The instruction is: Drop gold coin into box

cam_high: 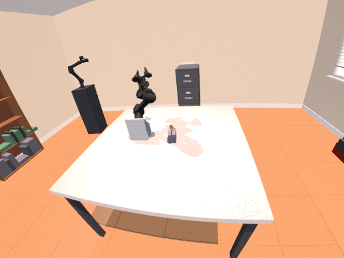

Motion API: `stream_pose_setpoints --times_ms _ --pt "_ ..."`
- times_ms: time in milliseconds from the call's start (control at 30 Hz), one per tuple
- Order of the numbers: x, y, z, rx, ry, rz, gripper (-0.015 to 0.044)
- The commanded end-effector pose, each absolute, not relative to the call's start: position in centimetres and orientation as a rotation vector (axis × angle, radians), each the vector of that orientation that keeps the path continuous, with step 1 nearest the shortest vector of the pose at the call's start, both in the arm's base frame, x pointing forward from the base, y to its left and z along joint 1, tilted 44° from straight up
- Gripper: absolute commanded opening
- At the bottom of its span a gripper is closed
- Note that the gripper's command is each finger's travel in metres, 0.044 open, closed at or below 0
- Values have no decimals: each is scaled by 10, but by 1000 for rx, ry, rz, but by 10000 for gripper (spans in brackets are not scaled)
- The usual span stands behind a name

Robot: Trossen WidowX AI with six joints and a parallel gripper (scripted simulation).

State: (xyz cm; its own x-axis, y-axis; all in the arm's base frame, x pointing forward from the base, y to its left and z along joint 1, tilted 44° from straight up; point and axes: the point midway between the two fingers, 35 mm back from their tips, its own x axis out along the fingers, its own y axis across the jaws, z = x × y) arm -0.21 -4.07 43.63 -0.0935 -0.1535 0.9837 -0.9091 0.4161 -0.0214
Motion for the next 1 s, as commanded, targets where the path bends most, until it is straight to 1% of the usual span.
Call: stream_pose_setpoints --times_ms 0,267,433,600,800,967 --pt "-3 -39 437 968 -1547 851 374" --pt "-49 39 449 639 -1541 1130 164" --pt "-59 110 441 344 -1436 1284 161" --pt "-40 184 418 71 -1209 1401 161" --pt "17 249 373 -130 -787 1468 161" --pt "83 278 323 -215 -380 1435 161"
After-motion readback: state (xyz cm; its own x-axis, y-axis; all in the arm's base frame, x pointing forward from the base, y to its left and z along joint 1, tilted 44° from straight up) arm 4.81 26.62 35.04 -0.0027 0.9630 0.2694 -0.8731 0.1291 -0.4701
